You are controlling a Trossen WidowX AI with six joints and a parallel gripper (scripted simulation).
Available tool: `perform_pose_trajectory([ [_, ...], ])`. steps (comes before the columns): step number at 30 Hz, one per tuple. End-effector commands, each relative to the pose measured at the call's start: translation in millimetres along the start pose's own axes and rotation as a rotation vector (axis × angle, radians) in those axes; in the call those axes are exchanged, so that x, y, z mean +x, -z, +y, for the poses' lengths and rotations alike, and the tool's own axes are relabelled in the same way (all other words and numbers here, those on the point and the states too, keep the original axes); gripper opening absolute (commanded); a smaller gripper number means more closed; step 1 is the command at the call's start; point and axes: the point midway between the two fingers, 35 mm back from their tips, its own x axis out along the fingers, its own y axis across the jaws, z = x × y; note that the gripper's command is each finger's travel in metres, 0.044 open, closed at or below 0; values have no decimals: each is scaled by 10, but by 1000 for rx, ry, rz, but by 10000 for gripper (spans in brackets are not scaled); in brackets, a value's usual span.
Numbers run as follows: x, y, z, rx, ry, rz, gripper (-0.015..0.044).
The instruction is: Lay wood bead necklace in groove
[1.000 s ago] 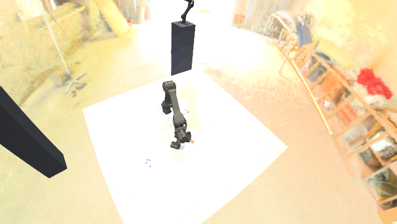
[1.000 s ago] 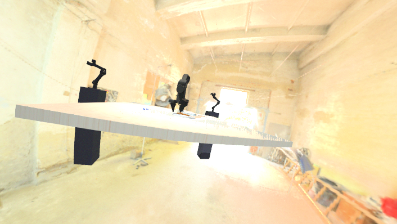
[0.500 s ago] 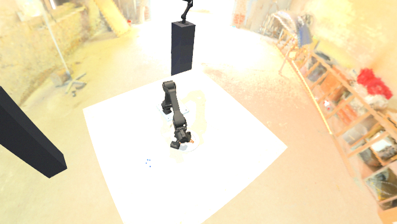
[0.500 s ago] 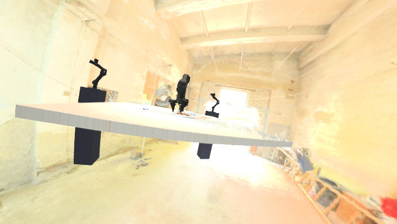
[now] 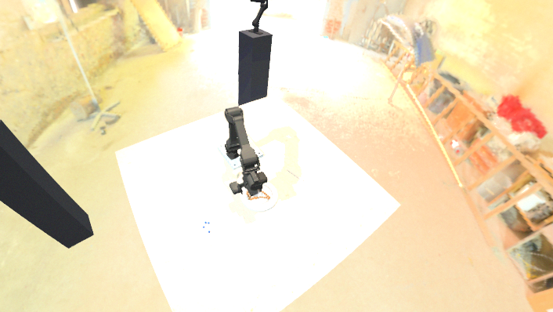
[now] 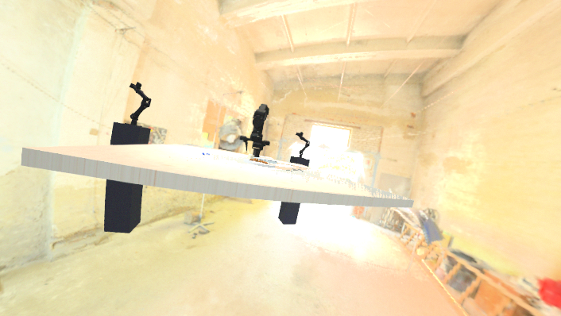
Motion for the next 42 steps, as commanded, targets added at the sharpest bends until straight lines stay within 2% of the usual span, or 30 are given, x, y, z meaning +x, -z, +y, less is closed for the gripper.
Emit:
perform_pose_trajectory([
  [1,-24,61,22,103,-4,5,313],
  [12,136,63,23,103,-4,5,240],
  [13,63,38,15,96,0,-5,253],
  [33,339,60,23,102,-4,4,120],
  [40,377,65,24,103,-4,5,120],
  [42,355,51,18,97,0,1,67],
])
